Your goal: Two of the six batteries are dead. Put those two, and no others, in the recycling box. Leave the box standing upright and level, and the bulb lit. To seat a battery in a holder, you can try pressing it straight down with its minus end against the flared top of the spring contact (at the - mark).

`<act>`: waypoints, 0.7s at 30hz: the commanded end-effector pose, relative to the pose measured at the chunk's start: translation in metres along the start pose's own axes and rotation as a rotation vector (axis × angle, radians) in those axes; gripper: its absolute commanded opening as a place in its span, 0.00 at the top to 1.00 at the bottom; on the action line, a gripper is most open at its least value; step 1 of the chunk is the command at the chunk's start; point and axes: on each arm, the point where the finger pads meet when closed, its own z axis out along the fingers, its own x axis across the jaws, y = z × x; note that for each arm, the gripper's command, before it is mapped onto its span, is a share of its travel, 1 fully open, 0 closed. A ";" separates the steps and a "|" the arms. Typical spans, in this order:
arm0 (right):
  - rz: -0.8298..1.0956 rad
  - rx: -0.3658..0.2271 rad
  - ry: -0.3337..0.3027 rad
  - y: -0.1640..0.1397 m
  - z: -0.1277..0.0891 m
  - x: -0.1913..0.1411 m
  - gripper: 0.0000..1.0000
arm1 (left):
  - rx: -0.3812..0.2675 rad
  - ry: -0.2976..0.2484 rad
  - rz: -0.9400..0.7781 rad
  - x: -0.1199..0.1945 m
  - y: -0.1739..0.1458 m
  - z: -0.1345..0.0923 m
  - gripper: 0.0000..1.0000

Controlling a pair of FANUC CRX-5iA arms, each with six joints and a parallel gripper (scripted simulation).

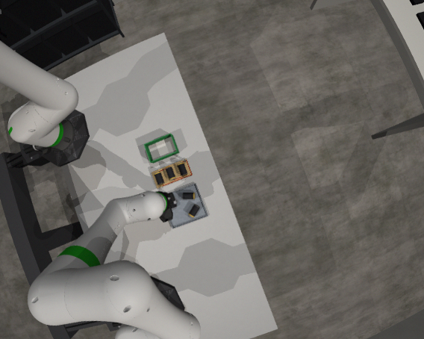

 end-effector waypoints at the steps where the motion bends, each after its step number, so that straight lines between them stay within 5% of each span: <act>1: 0.000 -0.001 0.000 0.001 -0.004 0.000 0.10 | -0.002 0.000 0.000 0.000 0.000 -0.001 0.00; 14: 0.000 -0.001 -0.001 0.001 -0.056 0.000 0.10 | -0.002 0.000 0.000 0.000 0.000 -0.001 0.00; 21: 0.000 -0.001 -0.001 0.001 -0.064 0.000 0.10 | -0.002 0.000 0.000 0.000 0.000 -0.001 0.00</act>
